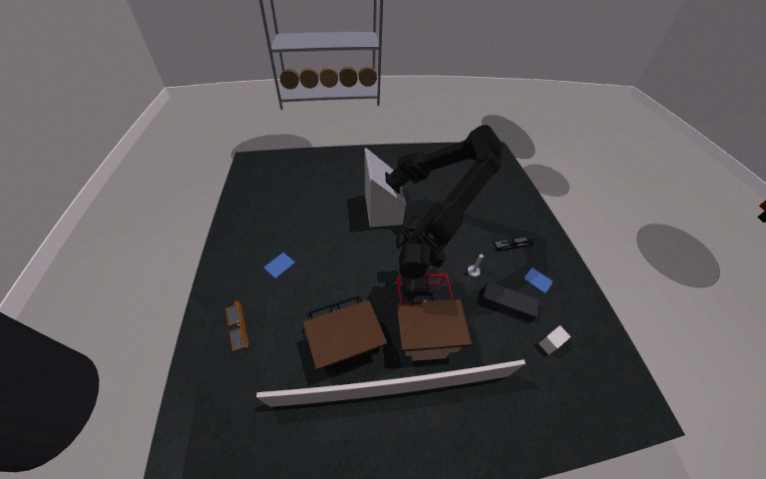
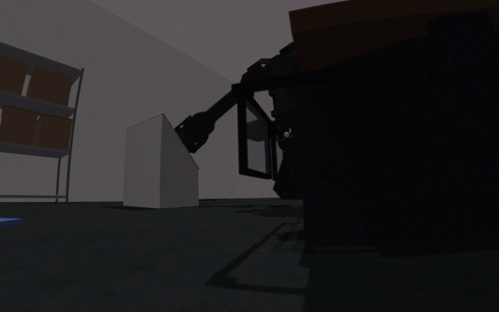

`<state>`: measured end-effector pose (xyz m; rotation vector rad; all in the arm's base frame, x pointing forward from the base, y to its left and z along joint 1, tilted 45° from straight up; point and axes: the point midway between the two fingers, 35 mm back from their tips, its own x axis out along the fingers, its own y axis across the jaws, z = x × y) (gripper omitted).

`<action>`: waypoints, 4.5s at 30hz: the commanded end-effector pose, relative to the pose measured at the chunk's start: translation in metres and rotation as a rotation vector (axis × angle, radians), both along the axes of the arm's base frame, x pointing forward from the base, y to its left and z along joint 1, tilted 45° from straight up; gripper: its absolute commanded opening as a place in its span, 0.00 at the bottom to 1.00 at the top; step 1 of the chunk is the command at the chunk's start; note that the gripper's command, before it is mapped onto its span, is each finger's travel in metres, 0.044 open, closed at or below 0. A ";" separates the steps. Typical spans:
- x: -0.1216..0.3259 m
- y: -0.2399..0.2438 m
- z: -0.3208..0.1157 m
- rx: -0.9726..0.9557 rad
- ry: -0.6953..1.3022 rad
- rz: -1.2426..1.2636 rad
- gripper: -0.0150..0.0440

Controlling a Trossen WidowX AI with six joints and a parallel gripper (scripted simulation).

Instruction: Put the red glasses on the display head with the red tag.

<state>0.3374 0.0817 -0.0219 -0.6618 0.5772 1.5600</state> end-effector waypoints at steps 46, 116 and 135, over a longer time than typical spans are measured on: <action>0.052 0.008 -0.001 0.006 0.001 -0.002 0.25; 0.052 0.010 -0.002 0.006 0.002 -0.002 0.25; 0.052 0.010 -0.002 0.006 0.002 -0.002 0.25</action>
